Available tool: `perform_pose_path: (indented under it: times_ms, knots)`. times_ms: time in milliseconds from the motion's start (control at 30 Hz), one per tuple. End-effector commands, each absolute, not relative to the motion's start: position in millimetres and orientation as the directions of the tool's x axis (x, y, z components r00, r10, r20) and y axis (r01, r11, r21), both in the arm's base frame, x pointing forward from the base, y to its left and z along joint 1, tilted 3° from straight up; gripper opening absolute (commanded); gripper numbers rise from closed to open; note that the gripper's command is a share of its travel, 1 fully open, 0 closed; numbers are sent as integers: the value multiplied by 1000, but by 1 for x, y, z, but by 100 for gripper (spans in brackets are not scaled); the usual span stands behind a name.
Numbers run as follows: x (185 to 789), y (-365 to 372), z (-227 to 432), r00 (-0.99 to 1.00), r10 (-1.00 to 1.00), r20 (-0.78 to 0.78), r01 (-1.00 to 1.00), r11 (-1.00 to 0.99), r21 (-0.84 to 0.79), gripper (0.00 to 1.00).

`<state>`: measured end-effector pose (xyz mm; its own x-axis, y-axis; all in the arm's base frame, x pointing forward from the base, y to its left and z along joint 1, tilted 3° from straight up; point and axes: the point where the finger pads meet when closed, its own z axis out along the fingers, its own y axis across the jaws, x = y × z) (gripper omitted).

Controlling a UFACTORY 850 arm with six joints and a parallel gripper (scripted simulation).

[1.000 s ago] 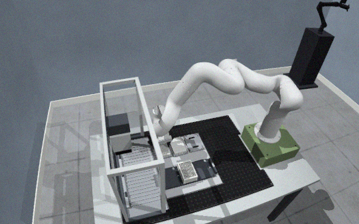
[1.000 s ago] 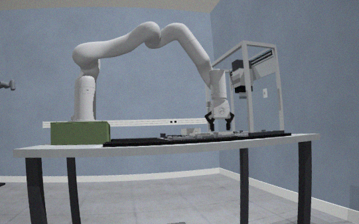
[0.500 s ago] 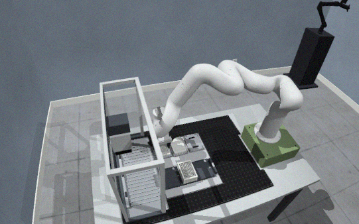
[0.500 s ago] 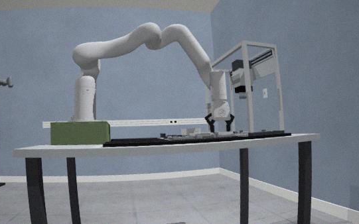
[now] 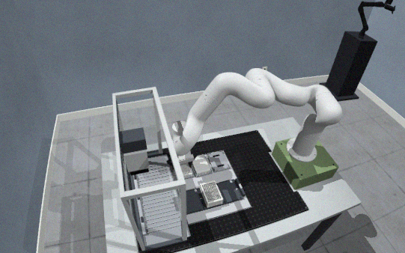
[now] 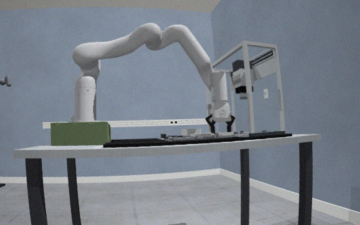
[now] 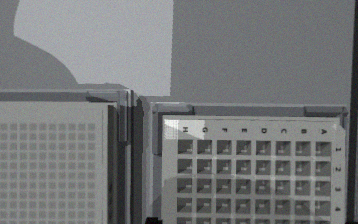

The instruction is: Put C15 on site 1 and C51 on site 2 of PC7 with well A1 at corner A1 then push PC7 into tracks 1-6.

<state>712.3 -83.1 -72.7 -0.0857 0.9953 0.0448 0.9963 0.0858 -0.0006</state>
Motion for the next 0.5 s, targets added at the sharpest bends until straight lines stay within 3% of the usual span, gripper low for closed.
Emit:
perform_pose_path:
  times_ms: [0,100,133,467]
  knots:
    - [713,-83,-72,-86,995,44,996,86,2,100]
    - [714,-83,-71,-86,995,44,996,86,2,100]
    - [714,-83,-71,-86,995,44,996,86,2,0]
    - [713,-83,-71,-86,995,44,996,86,2,0]
